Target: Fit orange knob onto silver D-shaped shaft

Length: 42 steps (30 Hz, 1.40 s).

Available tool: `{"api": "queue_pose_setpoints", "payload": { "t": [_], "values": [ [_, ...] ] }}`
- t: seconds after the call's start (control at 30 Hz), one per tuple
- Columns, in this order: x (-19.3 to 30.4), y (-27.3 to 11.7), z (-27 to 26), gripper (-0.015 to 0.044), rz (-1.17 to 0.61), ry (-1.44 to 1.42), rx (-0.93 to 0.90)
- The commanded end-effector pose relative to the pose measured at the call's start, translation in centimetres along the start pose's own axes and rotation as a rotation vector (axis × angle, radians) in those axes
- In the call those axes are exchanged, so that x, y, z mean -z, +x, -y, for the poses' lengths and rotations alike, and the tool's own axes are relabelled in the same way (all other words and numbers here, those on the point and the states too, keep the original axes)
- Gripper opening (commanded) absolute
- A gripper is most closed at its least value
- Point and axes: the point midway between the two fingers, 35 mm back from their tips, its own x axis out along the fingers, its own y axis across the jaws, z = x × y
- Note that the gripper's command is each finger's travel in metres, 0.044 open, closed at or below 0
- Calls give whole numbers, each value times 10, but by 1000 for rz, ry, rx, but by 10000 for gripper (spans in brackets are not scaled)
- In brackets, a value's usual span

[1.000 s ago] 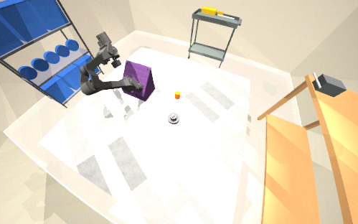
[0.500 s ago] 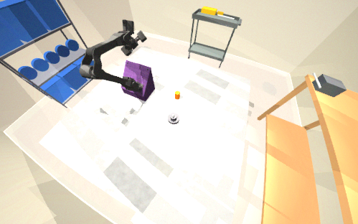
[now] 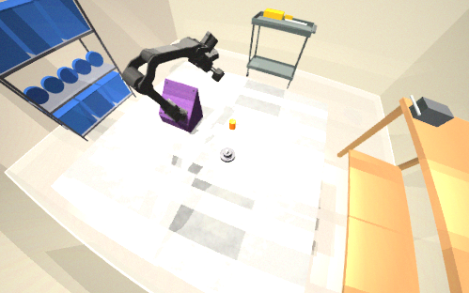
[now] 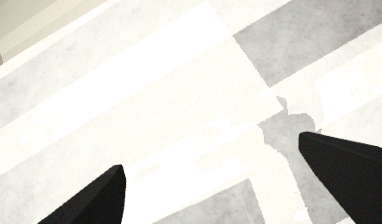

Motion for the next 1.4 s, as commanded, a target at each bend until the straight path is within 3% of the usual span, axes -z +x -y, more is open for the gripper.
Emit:
{"api": "queue_pose_setpoints", "payload": {
  "t": [0.0, 0.47, 0.8, 0.93, 1.37],
  "values": [
    [6, 6, 74, 440, -106, 450, 157],
    [84, 17, 228, 440, -323, 1376, 627],
    [84, 19, 227, 440, -326, 1386, 633],
    [102, 45, 233, 440, -326, 1386, 635],
    [112, 59, 236, 440, -326, 1386, 636]
  ]
}}
